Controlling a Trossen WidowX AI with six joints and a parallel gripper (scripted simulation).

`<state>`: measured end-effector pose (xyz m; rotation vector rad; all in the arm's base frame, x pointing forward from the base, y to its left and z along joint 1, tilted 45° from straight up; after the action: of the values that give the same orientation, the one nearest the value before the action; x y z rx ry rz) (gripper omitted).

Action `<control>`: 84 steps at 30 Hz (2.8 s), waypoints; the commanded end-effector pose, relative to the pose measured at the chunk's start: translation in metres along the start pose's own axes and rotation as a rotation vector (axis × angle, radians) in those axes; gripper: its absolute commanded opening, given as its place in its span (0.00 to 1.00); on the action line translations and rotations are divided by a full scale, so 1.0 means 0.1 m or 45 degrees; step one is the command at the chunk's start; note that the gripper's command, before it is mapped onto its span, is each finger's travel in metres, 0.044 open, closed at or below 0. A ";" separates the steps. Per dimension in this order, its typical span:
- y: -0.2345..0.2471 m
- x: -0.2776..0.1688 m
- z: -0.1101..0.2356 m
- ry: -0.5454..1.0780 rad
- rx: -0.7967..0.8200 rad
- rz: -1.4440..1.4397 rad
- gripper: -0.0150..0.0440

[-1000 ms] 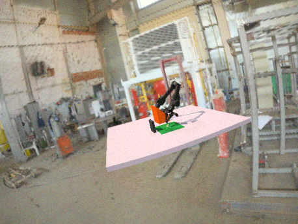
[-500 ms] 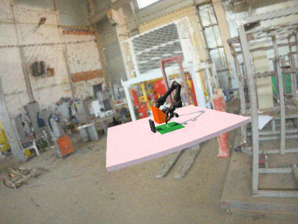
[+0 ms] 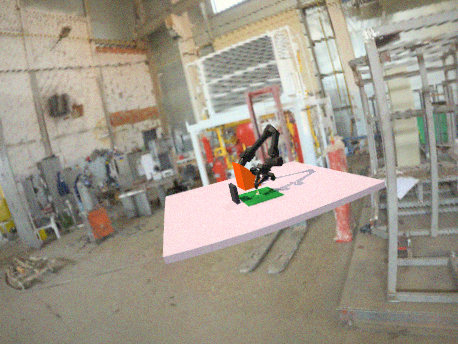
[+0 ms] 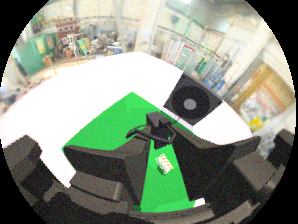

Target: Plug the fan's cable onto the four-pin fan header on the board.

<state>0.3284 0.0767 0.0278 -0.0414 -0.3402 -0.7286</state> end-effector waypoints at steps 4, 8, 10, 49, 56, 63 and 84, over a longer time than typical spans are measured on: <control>0.02 -0.05 0.06 -0.129 0.009 -0.048 0.25; 0.02 -0.08 0.09 -0.194 0.016 -0.071 0.25; 0.03 -0.10 0.11 -0.226 0.021 -0.083 0.25; 0.00 -0.30 0.34 -0.590 0.125 -0.247 0.25; -0.02 -0.27 0.36 -0.592 0.126 -0.254 0.25; -0.02 -0.27 0.36 -0.592 0.126 -0.255 0.25; 0.06 -0.42 0.32 -0.590 0.125 -0.260 0.25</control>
<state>0.2952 0.1114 0.0471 -0.0789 -0.8301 -0.8958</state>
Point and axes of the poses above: the point midway between the two fingers, 35 mm back from their tips, its own z axis back along the fingers, its own y axis across the jaws, x = y × z, the point moved 7 cm from there along z, back along the fingers, and after that the axes turned 13 degrees about z, right-handed, at the moved point
